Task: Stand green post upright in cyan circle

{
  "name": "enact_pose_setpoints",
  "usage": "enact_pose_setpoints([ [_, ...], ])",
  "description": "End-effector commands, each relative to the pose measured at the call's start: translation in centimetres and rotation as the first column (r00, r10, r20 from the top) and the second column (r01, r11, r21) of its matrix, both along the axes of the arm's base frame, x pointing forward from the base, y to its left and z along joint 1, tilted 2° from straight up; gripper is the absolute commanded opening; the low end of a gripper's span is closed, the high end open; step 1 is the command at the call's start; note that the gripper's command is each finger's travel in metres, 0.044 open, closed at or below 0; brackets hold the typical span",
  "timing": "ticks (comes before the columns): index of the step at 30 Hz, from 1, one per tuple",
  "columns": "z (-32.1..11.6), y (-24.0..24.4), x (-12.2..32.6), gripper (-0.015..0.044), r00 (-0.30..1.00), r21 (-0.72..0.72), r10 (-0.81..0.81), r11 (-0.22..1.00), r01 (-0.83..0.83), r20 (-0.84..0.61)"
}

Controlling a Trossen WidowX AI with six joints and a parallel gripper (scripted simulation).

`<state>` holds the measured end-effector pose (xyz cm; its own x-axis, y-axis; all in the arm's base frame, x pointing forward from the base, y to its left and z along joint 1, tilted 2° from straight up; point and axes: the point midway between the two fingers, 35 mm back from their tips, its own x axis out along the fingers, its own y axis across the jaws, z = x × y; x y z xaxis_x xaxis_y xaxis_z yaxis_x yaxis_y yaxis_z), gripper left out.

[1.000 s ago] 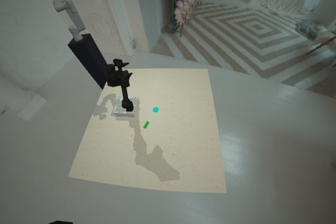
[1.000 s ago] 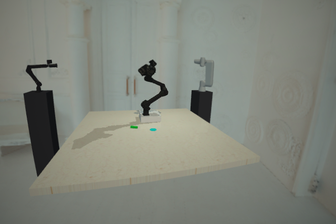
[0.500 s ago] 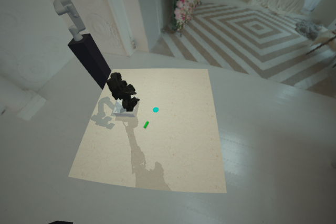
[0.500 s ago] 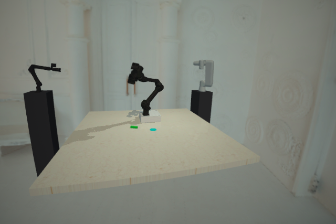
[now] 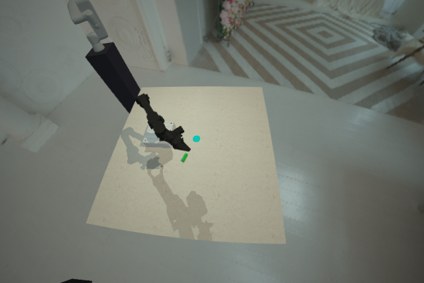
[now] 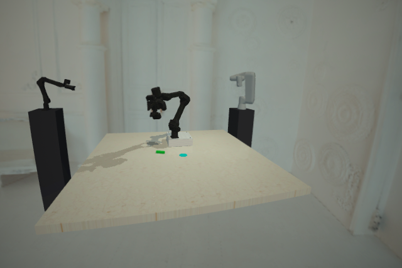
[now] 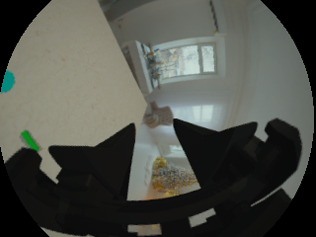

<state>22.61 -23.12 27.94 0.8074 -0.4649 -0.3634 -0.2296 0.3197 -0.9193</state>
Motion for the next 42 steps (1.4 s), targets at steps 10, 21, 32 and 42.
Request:
enact_pose_setpoints([
  [10,-13.5,4.6,-1.4,0.0232,0.829,0.339,0.165,0.940,0.031,-0.534],
  [21,-18.5,9.5,-5.8,0.0232,0.487,0.485,0.391,0.871,0.077,-0.781],
  [32,-25.3,9.1,-4.9,0.0232,0.487,0.485,0.391,0.871,0.077,-0.781],
  [42,-30.4,9.8,-5.3,0.0180,0.487,0.485,0.392,0.871,0.077,-0.781],
])
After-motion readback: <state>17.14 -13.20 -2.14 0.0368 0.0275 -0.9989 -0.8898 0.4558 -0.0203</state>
